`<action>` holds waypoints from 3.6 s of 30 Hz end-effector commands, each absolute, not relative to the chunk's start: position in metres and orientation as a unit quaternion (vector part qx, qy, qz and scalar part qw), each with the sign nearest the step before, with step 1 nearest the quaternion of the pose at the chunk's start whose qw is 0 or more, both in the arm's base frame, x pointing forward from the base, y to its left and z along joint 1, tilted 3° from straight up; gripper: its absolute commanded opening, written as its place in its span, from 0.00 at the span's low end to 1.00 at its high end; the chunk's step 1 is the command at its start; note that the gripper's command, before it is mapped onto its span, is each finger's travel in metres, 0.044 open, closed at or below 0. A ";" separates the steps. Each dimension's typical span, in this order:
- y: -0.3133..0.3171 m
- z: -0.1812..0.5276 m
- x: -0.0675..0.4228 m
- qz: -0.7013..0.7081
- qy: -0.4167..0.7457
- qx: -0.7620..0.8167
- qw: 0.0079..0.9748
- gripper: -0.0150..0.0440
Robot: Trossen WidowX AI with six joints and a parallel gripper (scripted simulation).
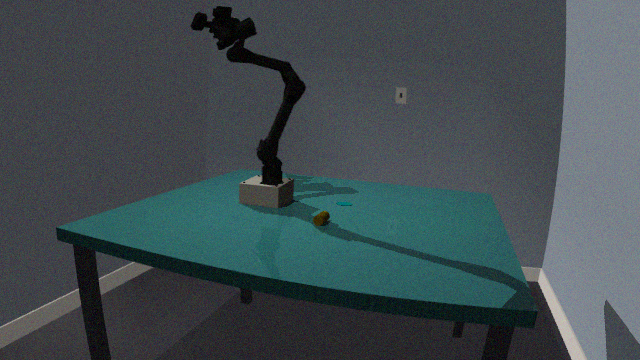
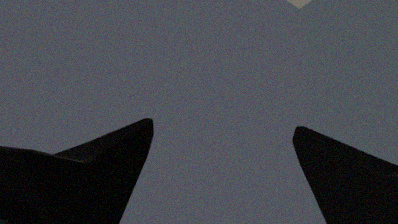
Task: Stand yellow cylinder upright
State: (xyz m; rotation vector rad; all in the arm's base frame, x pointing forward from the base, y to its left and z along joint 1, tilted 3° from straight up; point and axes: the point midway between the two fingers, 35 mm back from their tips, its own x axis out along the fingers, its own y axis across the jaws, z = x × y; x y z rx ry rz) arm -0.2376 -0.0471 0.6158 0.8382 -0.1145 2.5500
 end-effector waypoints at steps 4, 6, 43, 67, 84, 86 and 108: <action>-0.061 0.612 -0.242 0.931 -0.062 0.295 0.205 0.78; -0.079 0.606 -0.246 0.938 -0.088 0.286 0.178 0.78; -0.411 0.378 -0.054 0.602 -0.592 0.320 -0.430 0.78; -0.339 0.195 0.187 0.025 -0.651 0.475 -0.591 0.78; -0.178 0.108 0.253 -0.393 -0.544 0.523 -0.524 0.78; -0.159 0.102 0.253 -0.436 -0.527 0.523 -0.509 0.78; -0.144 -0.011 0.253 -0.482 -0.507 0.520 -0.490 0.78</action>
